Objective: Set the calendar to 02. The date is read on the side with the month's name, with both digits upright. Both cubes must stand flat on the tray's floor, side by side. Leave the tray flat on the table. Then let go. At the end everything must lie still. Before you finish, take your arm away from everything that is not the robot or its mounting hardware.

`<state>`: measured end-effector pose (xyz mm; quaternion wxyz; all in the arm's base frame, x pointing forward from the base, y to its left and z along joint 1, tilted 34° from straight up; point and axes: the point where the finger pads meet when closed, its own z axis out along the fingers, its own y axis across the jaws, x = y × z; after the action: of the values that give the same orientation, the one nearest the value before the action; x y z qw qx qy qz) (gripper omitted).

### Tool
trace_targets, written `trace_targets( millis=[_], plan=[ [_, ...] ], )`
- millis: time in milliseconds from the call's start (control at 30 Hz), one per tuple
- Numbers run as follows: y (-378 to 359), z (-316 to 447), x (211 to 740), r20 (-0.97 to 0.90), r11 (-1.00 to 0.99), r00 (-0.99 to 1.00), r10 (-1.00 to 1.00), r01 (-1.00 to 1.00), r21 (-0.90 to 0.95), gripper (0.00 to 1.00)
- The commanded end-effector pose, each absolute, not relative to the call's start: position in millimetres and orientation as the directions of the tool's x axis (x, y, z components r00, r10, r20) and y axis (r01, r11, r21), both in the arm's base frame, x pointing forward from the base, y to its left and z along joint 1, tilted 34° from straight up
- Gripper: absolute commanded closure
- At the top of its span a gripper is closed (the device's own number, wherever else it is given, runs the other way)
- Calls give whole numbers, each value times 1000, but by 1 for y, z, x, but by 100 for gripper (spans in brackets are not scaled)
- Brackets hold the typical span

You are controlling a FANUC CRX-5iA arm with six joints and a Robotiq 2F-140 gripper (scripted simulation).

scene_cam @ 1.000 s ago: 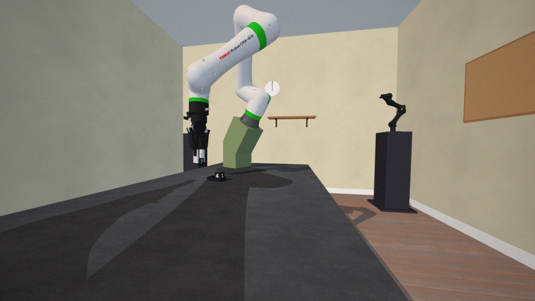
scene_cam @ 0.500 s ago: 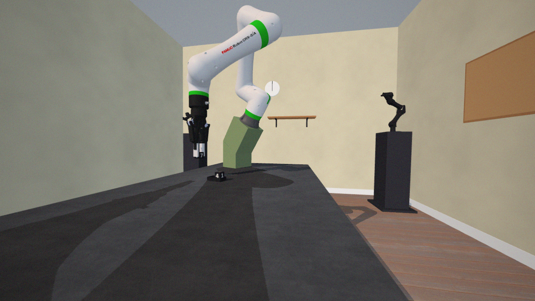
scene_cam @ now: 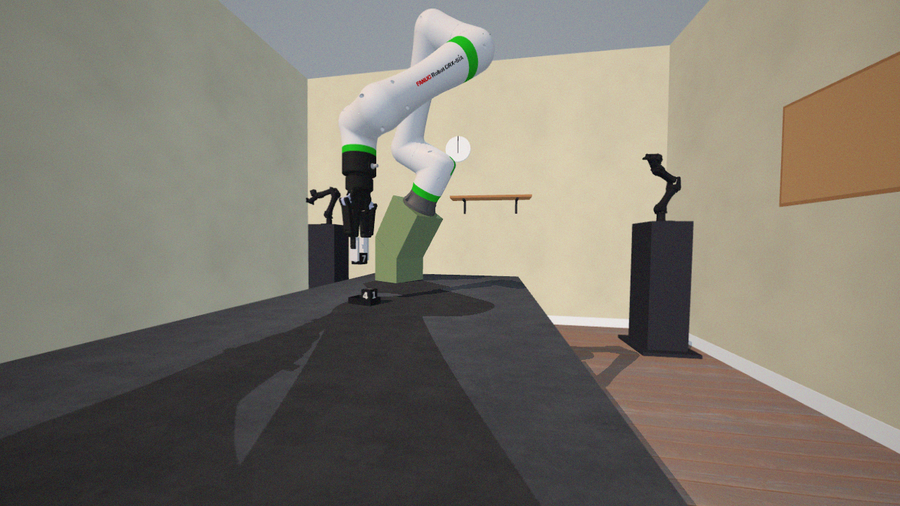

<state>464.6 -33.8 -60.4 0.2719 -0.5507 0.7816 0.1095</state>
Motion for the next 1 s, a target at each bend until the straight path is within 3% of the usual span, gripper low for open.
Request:
trace_targets(
  millis=[0,967],
  plan=[
    [-34,-60,465,-545,369,-246,-802,-920,-128,83],
    [-12,-98,479,-544,369,-246,-802,-921,-128,83]
  ],
)
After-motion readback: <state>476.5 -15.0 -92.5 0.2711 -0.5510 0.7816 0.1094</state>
